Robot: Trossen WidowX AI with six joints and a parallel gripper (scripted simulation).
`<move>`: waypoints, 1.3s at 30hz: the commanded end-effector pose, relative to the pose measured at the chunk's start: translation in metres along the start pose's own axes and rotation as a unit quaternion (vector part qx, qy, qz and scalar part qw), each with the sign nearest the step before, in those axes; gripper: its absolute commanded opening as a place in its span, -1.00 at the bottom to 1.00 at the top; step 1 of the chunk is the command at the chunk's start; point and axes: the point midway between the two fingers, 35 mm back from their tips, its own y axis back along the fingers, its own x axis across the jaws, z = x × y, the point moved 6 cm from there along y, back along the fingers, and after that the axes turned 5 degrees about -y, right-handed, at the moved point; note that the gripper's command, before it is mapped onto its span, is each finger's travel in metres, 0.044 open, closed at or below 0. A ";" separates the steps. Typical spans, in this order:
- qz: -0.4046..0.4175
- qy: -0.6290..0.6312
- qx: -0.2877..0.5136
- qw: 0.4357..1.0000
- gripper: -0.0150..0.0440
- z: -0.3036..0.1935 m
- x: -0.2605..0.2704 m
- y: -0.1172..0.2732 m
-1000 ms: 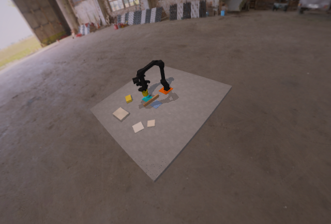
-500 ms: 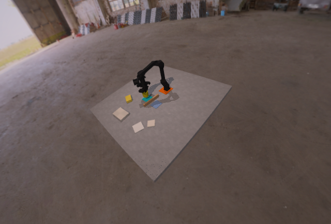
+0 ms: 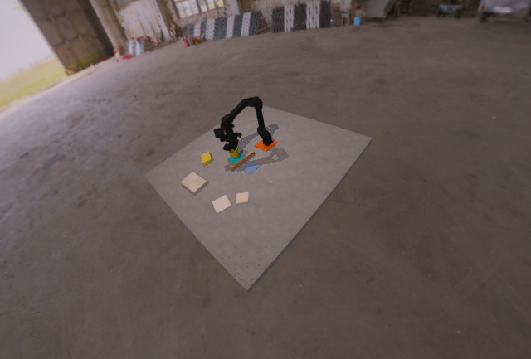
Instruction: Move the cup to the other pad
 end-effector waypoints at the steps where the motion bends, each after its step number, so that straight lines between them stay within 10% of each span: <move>1: 0.000 0.001 0.002 1.000 -0.49 0.000 0.000 -0.005; 20: 0.000 0.000 0.000 1.000 -0.49 0.000 -0.001 -0.010; 26: 0.000 0.000 0.000 1.000 0.01 0.000 -0.001 -0.010; 39: 0.000 0.000 0.000 1.000 0.01 0.001 0.000 -0.001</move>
